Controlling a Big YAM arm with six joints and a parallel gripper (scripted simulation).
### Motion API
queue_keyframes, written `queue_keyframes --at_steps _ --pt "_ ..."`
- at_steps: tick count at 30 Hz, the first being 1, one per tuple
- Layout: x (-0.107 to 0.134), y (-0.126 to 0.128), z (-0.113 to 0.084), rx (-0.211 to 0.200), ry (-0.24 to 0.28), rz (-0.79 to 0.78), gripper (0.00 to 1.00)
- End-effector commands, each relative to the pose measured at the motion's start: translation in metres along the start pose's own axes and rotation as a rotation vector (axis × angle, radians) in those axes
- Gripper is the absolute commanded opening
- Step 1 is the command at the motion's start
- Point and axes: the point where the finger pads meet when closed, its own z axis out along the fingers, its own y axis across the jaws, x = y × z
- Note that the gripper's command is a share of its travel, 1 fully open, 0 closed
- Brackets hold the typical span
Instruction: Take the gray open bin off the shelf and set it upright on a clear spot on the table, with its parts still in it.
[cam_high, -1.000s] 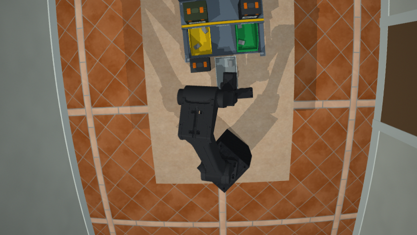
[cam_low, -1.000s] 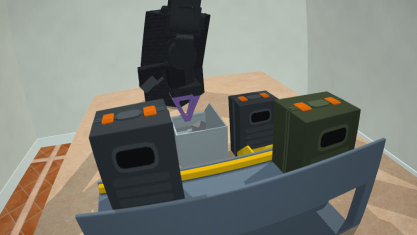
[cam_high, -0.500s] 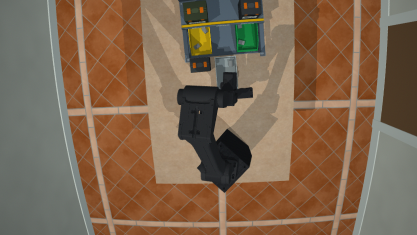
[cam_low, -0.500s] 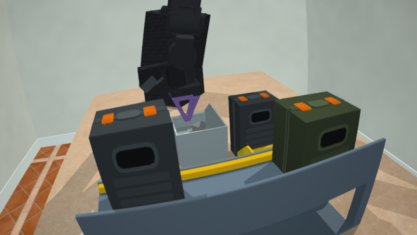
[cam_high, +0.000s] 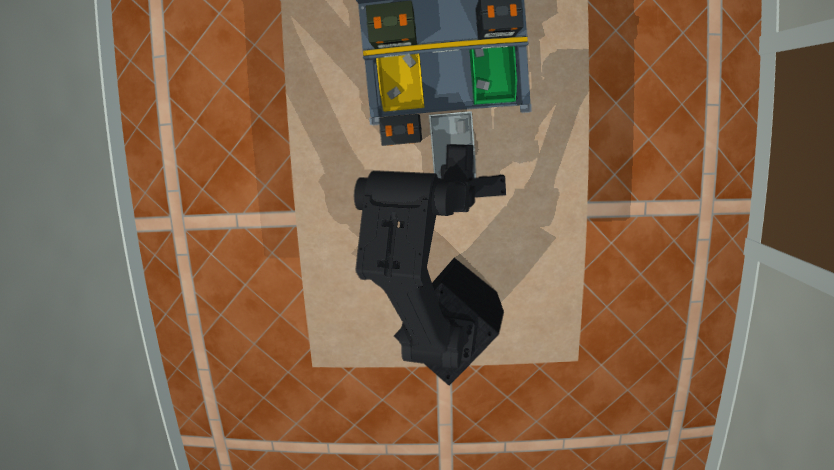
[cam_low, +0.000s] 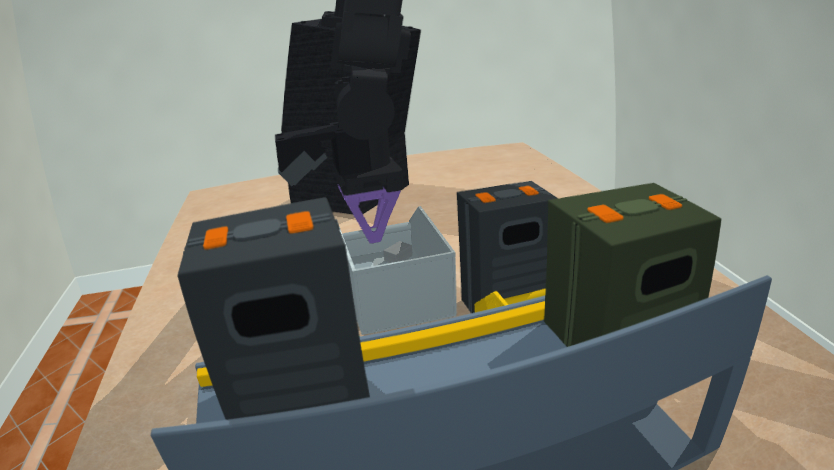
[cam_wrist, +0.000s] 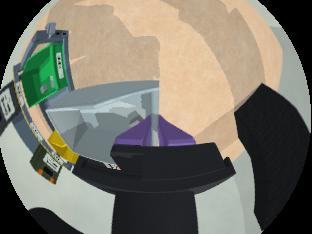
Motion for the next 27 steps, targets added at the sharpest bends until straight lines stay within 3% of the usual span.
queue_keyframes --at_steps 1,27 --pt "-0.0038 -0.0024 -0.0006 -0.008 0.001 -0.001 0.0" --pt "-0.003 0.001 0.0016 -0.013 0.001 -0.002 0.0"
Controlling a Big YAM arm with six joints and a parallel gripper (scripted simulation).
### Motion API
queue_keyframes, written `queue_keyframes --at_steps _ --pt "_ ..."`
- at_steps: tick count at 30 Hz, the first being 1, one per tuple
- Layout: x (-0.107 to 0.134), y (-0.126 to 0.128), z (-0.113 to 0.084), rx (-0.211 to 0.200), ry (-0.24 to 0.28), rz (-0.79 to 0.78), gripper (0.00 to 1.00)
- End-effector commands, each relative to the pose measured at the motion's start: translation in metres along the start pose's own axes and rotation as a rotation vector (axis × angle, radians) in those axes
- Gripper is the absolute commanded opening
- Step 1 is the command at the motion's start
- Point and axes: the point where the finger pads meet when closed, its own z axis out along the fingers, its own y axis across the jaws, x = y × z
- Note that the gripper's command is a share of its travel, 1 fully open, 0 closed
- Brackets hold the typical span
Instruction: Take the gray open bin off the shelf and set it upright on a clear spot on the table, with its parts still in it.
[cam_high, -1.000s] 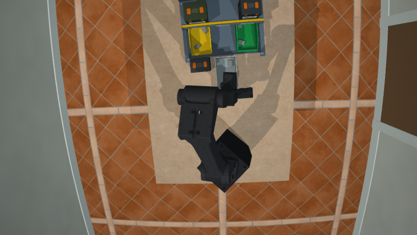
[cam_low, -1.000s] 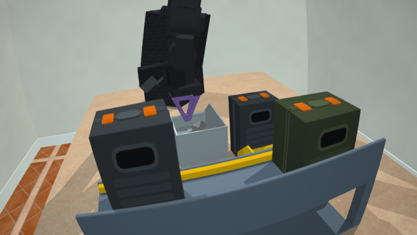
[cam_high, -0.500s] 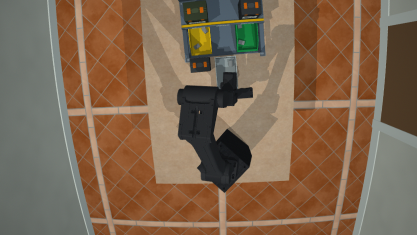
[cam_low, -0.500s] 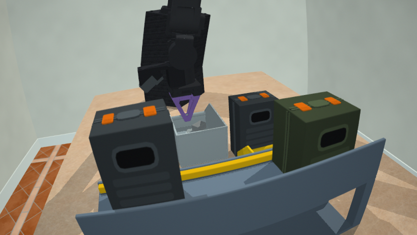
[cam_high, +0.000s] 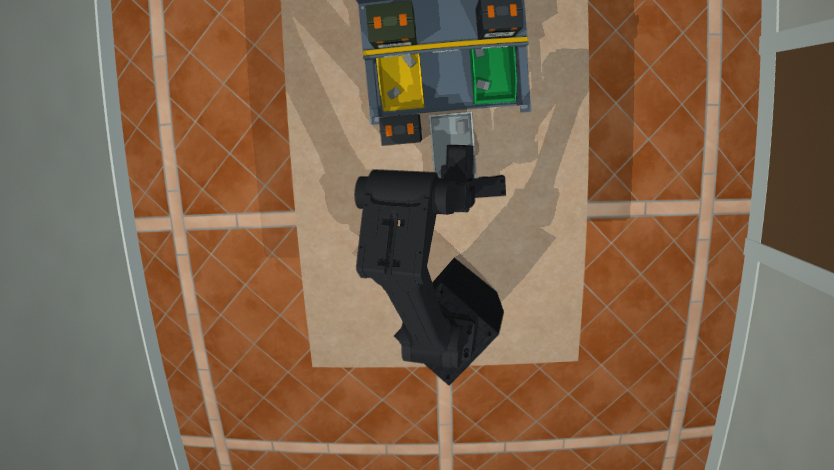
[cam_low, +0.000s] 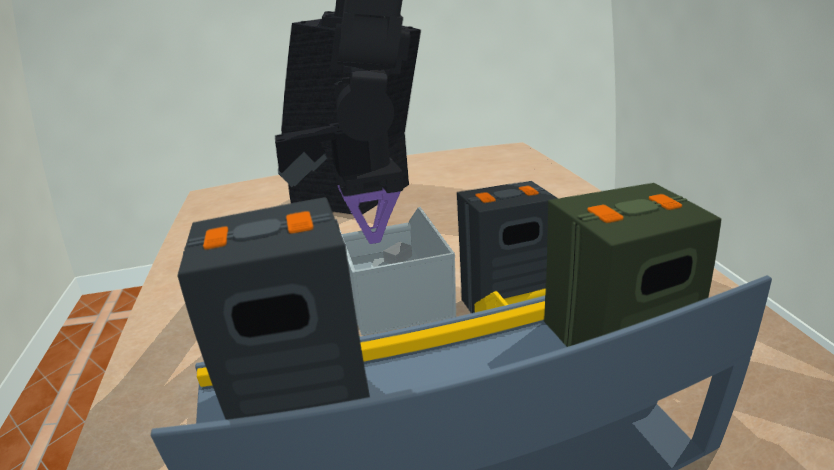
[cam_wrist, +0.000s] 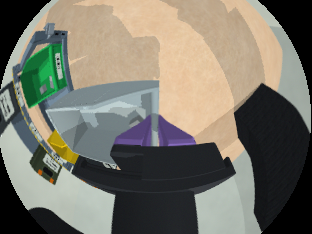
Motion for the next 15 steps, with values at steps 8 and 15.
queue_keyframes --at_steps 8,15 --pt "-0.0015 0.0049 0.0043 -0.016 0.001 -0.004 0.0" --pt "0.0004 0.0039 0.0057 -0.015 0.002 -0.005 0.0"
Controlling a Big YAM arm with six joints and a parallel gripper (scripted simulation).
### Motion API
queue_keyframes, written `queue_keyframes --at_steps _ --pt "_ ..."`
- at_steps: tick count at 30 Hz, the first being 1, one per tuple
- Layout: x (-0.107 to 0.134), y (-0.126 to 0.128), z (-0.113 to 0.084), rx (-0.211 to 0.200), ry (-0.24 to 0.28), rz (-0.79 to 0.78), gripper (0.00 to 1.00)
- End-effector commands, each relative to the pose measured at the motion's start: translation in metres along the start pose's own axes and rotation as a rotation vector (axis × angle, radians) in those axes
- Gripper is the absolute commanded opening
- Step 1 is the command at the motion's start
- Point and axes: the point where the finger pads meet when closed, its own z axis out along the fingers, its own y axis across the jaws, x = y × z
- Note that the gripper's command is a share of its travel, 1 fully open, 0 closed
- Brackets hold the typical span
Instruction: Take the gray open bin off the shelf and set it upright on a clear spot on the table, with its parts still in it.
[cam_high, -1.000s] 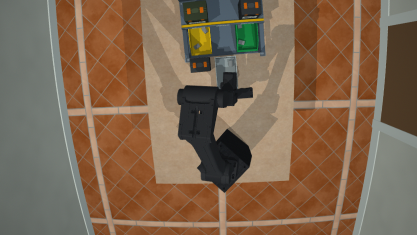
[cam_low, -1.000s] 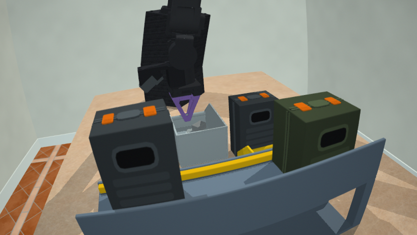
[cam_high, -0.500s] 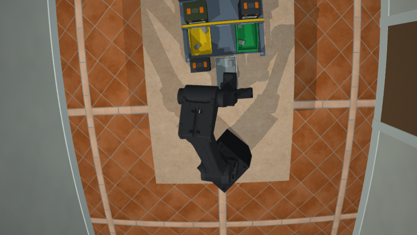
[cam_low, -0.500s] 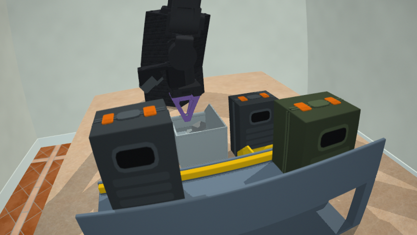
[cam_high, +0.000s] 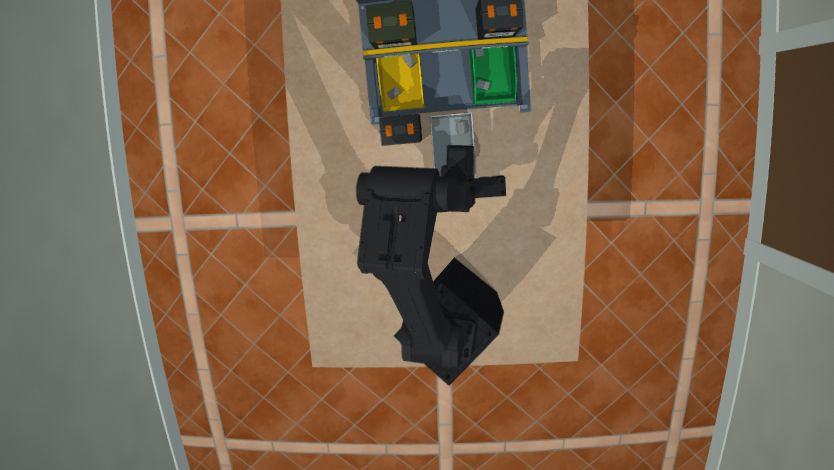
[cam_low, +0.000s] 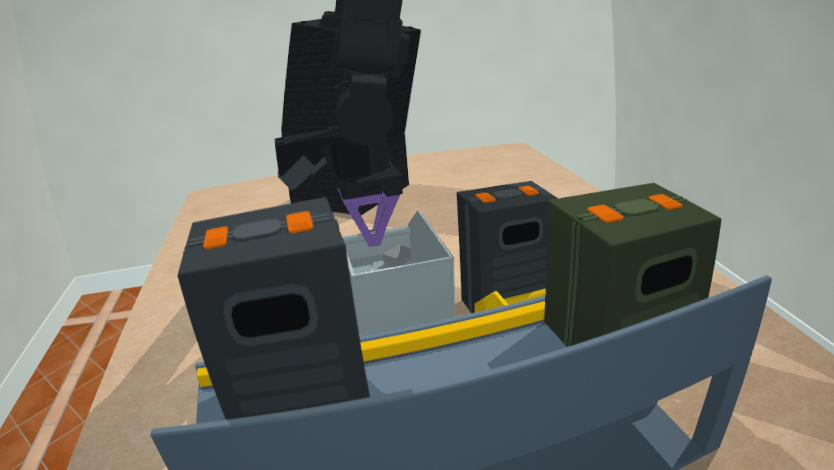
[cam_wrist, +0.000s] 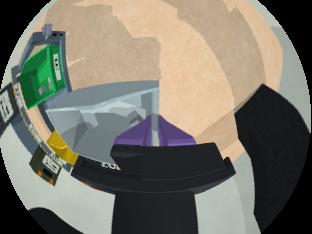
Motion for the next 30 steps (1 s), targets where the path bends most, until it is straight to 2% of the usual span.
queue_keyframes --at_steps 1,3,6,17,18,21,25,28,30 --pt "0.001 0.008 0.001 -0.023 0.001 -0.006 0.0" --pt "0.002 0.004 0.005 -0.011 0.002 -0.005 0.0" --pt "0.003 0.007 0.003 -0.02 0.002 -0.006 0.0" --pt "0.002 0.005 0.01 -0.013 0.002 0.0 0.0" --pt "0.002 0.008 0.005 -0.026 0.0 0.001 0.0" --pt "0.002 0.003 0.013 -0.009 0.002 0.0 0.0" --pt "0.003 0.008 0.011 -0.022 0.001 -0.002 0.0" --pt "0.002 0.004 0.016 -0.011 0.001 0.001 0.0" --pt "0.003 0.006 0.014 -0.017 0.001 -0.003 0.0"
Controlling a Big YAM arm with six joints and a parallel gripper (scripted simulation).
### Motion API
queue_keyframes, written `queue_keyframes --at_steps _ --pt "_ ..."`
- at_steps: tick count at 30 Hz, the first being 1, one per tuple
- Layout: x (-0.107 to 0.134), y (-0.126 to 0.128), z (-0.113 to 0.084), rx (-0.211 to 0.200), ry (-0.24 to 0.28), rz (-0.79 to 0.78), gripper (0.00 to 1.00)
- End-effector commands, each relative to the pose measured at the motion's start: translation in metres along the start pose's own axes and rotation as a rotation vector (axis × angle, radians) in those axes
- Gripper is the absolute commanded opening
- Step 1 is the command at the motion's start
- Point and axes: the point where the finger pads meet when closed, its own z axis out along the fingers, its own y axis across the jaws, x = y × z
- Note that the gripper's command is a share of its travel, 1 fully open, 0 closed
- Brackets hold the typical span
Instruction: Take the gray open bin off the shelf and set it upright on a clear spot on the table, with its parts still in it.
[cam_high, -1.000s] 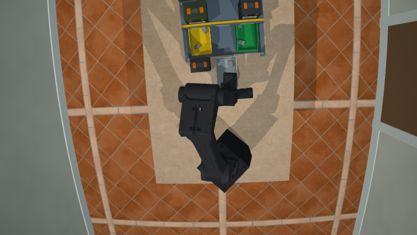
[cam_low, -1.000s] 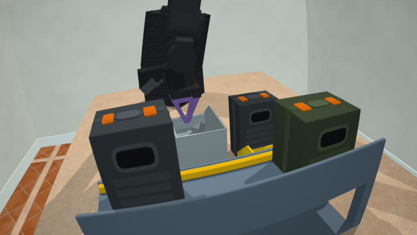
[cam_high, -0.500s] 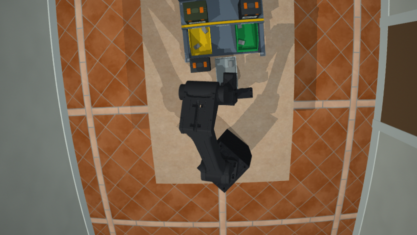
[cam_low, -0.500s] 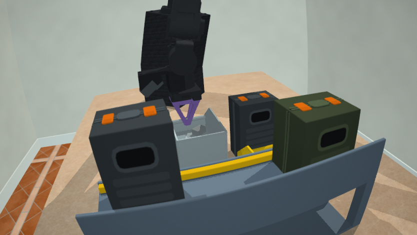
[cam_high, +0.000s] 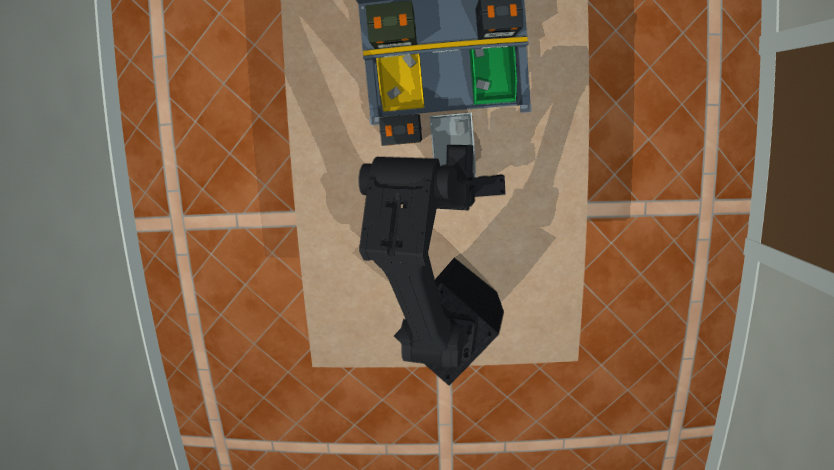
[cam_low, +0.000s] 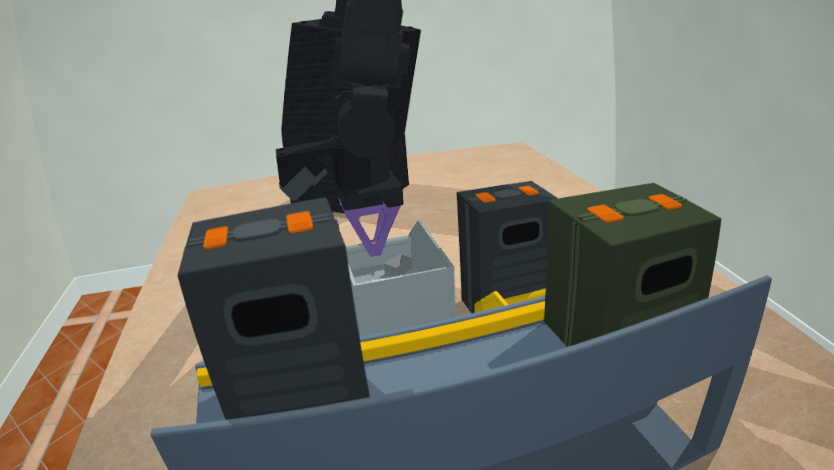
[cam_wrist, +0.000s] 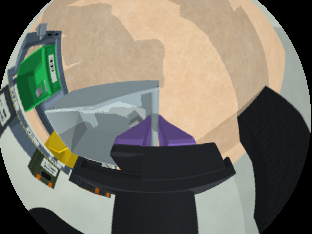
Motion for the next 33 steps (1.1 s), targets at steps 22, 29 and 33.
queue_keyframes --at_steps 22,29,33 --pt "0.0031 0.0071 0.0033 -0.019 -0.001 0.001 0.0" --pt "0.0028 0.0051 0.0074 -0.015 -0.001 0.001 0.0" --pt "0.0027 0.0042 0.0082 -0.012 0.0 0.001 0.0"
